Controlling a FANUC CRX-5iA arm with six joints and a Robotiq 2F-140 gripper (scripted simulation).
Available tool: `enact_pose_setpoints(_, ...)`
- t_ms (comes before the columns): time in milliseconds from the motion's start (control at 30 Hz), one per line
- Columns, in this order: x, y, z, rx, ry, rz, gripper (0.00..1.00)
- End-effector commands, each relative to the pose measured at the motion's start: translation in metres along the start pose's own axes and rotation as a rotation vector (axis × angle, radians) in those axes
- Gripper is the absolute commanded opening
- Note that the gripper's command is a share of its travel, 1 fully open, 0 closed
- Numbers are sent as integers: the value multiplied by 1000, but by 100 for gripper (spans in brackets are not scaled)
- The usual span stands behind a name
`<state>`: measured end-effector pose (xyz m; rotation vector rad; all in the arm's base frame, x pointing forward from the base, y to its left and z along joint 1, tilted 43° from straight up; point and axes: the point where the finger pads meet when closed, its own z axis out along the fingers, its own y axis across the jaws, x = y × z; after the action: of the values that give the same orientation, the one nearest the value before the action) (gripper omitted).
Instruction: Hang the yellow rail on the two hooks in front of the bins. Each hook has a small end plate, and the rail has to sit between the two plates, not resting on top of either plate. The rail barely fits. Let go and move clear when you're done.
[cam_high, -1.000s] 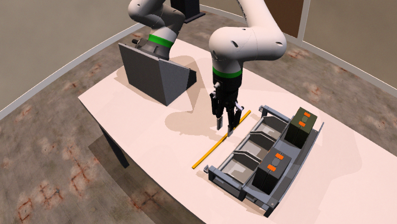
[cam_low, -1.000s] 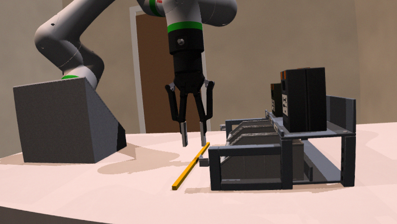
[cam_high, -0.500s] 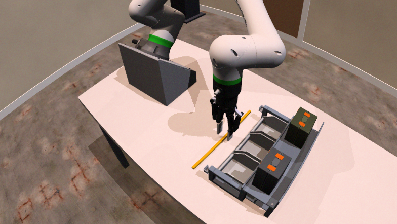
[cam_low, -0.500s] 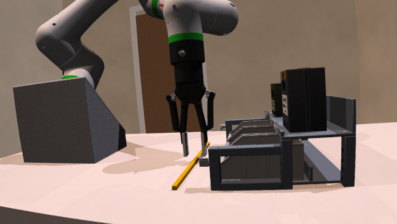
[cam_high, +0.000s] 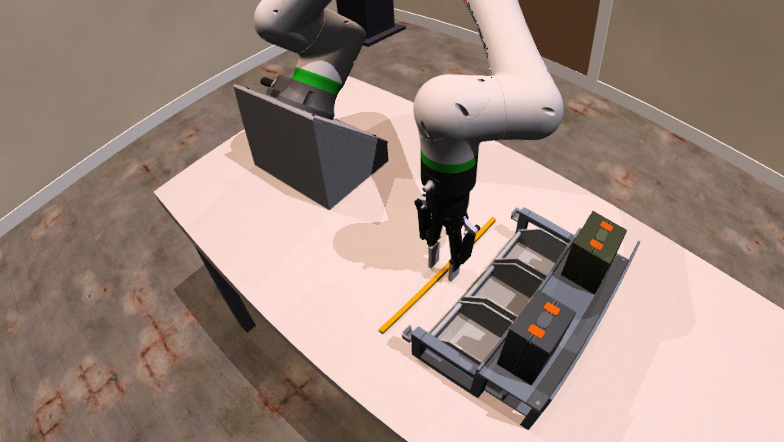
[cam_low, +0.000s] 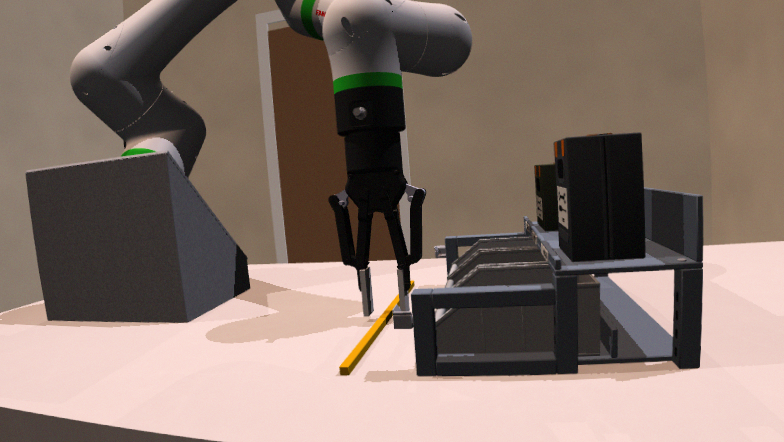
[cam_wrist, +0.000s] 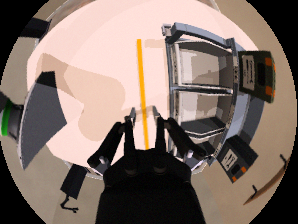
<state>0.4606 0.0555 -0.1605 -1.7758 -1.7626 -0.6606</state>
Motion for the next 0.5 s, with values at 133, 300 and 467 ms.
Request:
enact_pose_setpoints(133,0,0,0,0,0,0,30)
enact_pose_setpoints(300,0,0,2,0,0,0,30)
enact_pose_setpoints(467,0,0,3,0,0,0,30)
